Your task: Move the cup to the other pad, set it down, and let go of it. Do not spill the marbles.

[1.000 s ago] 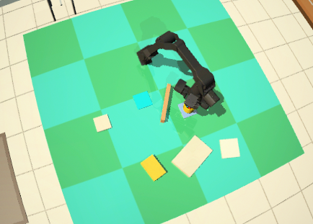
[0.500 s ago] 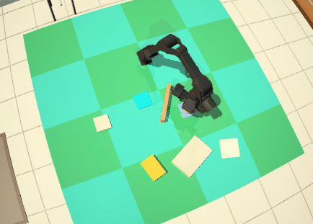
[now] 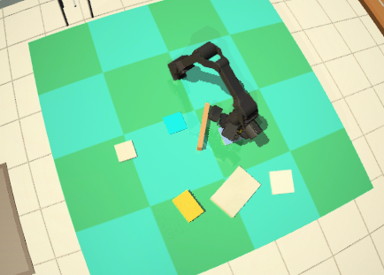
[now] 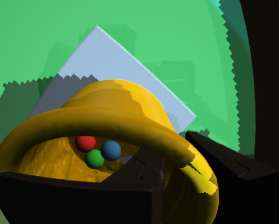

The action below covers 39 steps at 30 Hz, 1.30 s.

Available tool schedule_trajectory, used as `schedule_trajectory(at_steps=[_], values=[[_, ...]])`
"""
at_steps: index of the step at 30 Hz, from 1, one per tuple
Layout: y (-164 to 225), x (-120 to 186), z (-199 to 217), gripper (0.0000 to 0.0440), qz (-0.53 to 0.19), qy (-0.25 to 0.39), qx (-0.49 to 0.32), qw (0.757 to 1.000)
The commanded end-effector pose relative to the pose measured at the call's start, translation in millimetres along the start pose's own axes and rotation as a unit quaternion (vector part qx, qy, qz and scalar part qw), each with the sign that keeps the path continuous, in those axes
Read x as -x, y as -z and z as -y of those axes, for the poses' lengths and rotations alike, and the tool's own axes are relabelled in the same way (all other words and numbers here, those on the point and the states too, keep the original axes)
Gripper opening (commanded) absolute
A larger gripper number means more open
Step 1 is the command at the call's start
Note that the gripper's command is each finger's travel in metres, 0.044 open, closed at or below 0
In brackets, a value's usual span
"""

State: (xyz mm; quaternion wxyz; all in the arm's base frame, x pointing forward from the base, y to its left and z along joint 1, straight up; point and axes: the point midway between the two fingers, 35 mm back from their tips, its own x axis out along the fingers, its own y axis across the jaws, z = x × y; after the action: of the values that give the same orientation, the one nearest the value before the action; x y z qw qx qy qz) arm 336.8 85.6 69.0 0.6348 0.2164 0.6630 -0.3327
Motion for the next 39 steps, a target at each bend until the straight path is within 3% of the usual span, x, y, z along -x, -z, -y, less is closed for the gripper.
schedule_trajectory(at_steps=[1,24,39], values=[[0.4,-2.3,6.8,0.0000,-0.003,0.011,0.004,1.000],[-16.2,64.4,50.1,0.0009,0.001,-0.032,-0.071,0.997],[-45.1,81.1,79.1,0.0000,0.018,-0.059,-0.137,0.989]])
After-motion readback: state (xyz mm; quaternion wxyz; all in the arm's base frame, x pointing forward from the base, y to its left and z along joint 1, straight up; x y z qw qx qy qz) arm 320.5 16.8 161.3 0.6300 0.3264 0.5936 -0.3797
